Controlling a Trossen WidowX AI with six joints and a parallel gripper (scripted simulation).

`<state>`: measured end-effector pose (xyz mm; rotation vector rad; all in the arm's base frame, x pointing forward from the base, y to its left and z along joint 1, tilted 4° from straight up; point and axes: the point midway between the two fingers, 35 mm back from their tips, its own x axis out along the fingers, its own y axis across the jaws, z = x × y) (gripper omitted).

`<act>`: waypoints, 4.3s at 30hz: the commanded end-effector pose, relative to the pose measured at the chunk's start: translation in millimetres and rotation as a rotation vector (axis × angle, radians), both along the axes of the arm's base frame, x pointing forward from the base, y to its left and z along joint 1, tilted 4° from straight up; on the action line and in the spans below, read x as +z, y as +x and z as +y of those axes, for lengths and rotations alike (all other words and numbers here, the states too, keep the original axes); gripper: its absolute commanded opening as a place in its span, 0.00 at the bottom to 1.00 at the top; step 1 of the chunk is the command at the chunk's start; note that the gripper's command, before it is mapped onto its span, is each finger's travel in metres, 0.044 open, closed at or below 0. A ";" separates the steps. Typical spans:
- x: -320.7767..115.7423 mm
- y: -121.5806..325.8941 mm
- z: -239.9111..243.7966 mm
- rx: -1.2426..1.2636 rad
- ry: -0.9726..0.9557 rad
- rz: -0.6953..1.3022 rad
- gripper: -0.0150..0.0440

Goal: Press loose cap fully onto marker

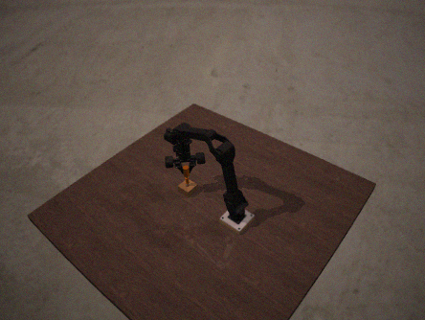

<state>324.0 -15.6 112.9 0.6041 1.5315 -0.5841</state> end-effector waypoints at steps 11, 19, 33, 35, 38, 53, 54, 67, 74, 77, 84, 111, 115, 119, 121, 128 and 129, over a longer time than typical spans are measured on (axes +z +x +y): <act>-22.0 0.6 1.1 -0.006 0.002 -0.003 0.25; -35.1 -0.2 1.5 -0.006 0.002 -0.003 0.25; -47.1 -1.5 1.9 -0.006 0.003 -0.003 0.25; -46.5 -2.2 1.5 0.000 0.001 0.000 0.30; -46.5 -2.2 1.5 0.000 0.001 0.000 0.43; -44.5 -1.8 1.5 0.000 0.001 -0.001 1.00; -38.4 -0.9 1.2 0.001 0.001 -0.001 1.00; 26.6 -0.3 -0.6 0.135 0.006 -0.005 0.87; 18.9 -3.2 -0.5 0.730 0.027 -0.023 0.56; 18.7 -3.3 -0.5 0.745 0.027 -0.024 0.42; 18.7 -3.3 -0.5 0.745 0.027 -0.024 0.25; -11.5 -4.0 0.3 0.745 0.027 -0.024 0.25; -17.2 -4.2 0.5 0.745 0.027 -0.024 0.25; -21.2 -3.5 0.6 0.745 0.027 -0.024 0.25; -16.3 -2.1 0.2 0.741 0.021 -0.033 0.25; -9.0 -0.7 -0.1 0.742 0.021 -0.033 0.25; 0.2 0.7 -0.4 0.743 0.020 -0.034 0.25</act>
